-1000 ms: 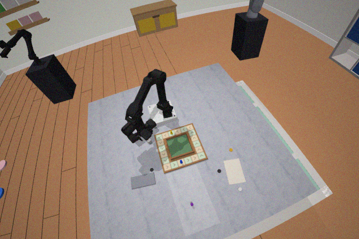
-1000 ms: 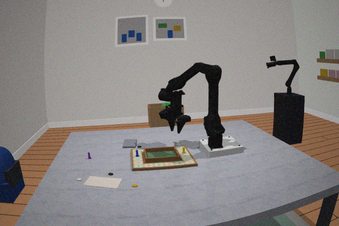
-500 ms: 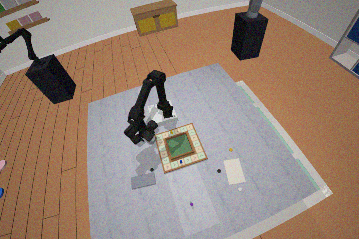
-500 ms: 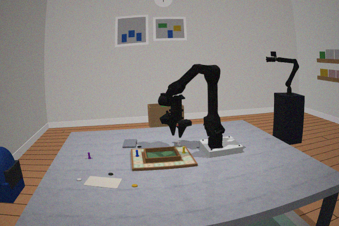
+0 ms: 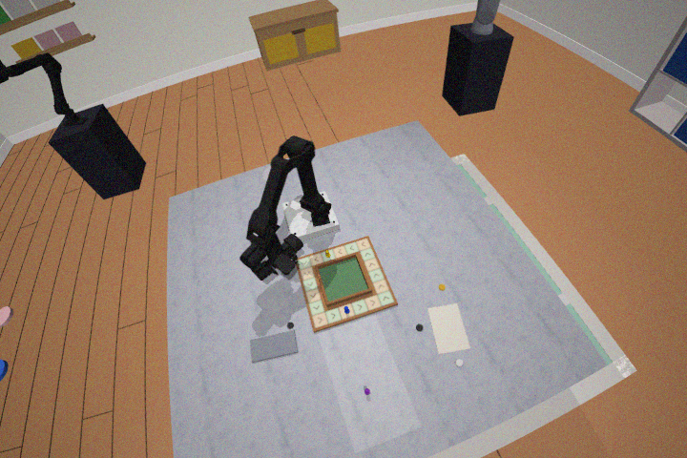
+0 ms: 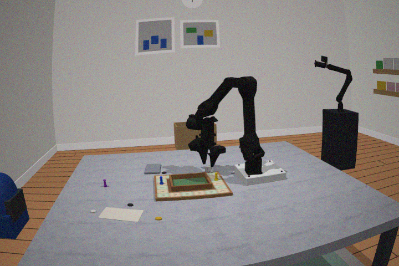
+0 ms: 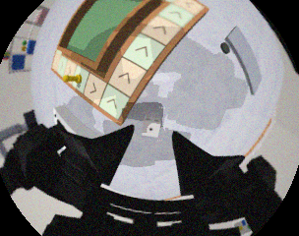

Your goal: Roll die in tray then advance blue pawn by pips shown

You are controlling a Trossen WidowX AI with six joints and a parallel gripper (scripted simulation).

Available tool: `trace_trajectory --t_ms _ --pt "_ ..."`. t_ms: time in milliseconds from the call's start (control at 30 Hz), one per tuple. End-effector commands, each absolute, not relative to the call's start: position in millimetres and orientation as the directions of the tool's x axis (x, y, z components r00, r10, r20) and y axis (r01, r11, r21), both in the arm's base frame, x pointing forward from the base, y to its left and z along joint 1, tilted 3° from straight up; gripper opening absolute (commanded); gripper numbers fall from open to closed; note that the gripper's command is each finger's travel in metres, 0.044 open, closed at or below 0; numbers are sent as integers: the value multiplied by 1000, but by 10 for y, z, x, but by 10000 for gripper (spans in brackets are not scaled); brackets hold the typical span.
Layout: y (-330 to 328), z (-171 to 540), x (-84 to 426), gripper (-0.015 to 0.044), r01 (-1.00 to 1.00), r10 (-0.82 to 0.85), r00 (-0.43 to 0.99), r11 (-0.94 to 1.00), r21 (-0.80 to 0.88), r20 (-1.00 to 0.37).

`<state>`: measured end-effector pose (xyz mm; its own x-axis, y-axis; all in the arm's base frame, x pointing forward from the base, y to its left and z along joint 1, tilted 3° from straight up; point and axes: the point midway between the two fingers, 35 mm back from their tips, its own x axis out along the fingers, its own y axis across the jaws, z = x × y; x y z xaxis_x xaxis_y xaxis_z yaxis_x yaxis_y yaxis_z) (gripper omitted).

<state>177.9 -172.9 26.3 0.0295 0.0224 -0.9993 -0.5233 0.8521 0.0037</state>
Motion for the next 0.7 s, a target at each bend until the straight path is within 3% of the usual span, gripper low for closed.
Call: trace_trajectory --t_ms 0,300,500,667 --pt "-1712 170 1760 275 -519 30 17 855 17 -999" --pt "-1701 51 1758 275 -519 30 17 855 17 -999" --pt "-1701 51 1758 117 -519 30 17 855 17 -999" --pt "-1701 51 1758 84 -519 30 17 855 17 -999"
